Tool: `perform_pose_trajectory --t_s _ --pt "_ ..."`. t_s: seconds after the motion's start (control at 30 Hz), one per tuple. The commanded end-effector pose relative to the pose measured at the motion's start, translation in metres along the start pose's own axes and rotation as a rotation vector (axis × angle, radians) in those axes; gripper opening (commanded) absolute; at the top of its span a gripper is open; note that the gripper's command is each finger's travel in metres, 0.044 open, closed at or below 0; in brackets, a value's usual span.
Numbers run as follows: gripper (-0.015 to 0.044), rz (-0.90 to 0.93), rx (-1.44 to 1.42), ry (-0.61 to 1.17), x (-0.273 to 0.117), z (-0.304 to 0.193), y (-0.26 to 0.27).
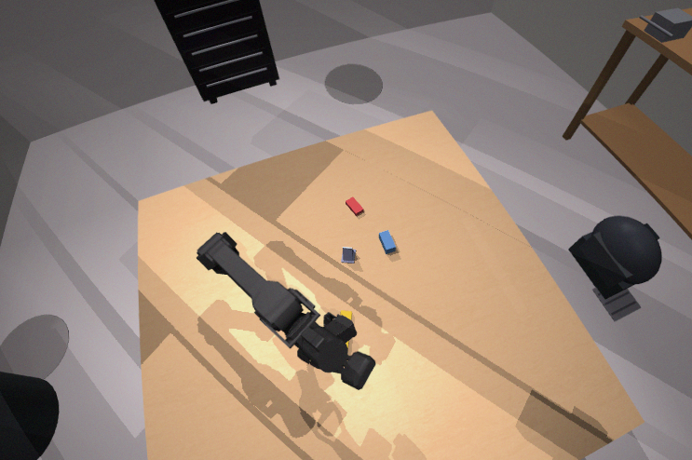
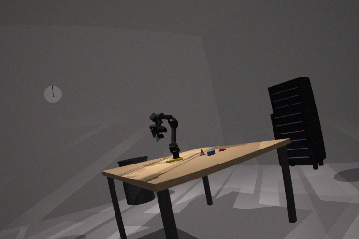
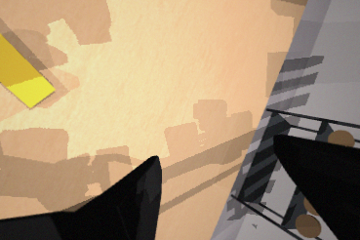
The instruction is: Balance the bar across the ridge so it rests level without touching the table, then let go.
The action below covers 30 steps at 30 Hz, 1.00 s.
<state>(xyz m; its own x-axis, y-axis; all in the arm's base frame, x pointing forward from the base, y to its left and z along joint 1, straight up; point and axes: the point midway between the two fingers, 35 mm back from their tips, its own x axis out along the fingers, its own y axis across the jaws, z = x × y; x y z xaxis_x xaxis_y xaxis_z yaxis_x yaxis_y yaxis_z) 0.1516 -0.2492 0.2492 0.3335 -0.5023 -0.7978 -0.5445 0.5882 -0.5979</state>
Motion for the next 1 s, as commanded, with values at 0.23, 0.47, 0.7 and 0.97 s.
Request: perform_pose_trajectory --t_s 0.23,0.47,0.7,0.97 --pt "0.0315 0.352 -0.219 -0.128 0.049 0.049 0.073" --pt "0.0315 0.572 -0.376 -0.203 0.061 0.074 0.125" --pt "0.0315 0.594 -0.391 -0.209 0.065 0.076 0.132" --pt "0.0315 0.594 -0.391 -0.209 0.097 0.079 0.156"
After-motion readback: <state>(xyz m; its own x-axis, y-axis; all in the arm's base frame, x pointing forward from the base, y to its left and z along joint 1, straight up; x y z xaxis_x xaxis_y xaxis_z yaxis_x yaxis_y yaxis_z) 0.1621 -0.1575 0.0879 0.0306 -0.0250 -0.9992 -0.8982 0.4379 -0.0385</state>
